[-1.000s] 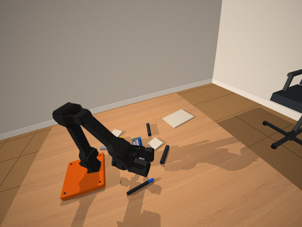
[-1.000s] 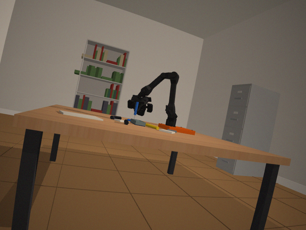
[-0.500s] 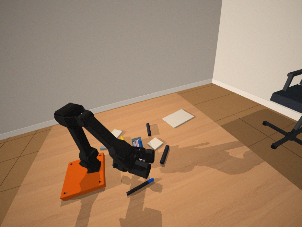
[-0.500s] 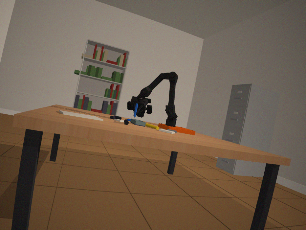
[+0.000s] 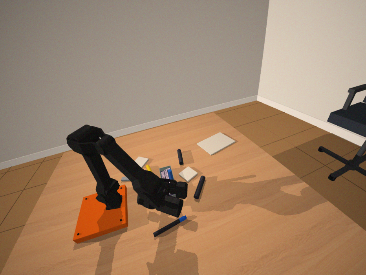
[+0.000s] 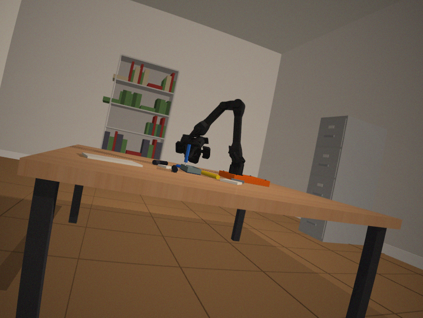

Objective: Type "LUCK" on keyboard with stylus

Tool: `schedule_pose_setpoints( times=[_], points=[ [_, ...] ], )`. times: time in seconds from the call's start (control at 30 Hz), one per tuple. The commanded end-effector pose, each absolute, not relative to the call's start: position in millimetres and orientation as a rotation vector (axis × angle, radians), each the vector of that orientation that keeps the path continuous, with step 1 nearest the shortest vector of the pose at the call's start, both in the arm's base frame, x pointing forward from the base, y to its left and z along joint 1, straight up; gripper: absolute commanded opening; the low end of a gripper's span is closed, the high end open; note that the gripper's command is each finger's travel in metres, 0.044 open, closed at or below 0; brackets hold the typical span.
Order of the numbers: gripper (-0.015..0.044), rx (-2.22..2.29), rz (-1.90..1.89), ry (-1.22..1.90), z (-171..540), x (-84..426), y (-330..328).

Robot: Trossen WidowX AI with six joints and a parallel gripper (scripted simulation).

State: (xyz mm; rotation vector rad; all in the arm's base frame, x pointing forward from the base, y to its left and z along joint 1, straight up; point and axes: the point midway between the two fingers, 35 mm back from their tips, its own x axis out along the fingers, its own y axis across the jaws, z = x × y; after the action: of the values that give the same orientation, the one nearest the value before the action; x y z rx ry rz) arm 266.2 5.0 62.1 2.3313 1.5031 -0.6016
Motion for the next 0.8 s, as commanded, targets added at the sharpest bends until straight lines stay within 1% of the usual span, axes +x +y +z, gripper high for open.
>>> schedule_pose_setpoints(
  times=[0.0, 0.2, 0.47, 0.77],
  points=[
    [0.0081, 2.339, -0.598, 1.503, 62.2, 266.6, 5.3],
    [0.0081, 2.339, -0.598, 1.503, 65.0, 266.8, 5.2],
    [0.0081, 2.338, -0.598, 1.503, 99.0, 266.0, 5.3],
    [0.0081, 2.333, -0.601, 1.503, 96.6, 265.7, 5.3]
  ],
)
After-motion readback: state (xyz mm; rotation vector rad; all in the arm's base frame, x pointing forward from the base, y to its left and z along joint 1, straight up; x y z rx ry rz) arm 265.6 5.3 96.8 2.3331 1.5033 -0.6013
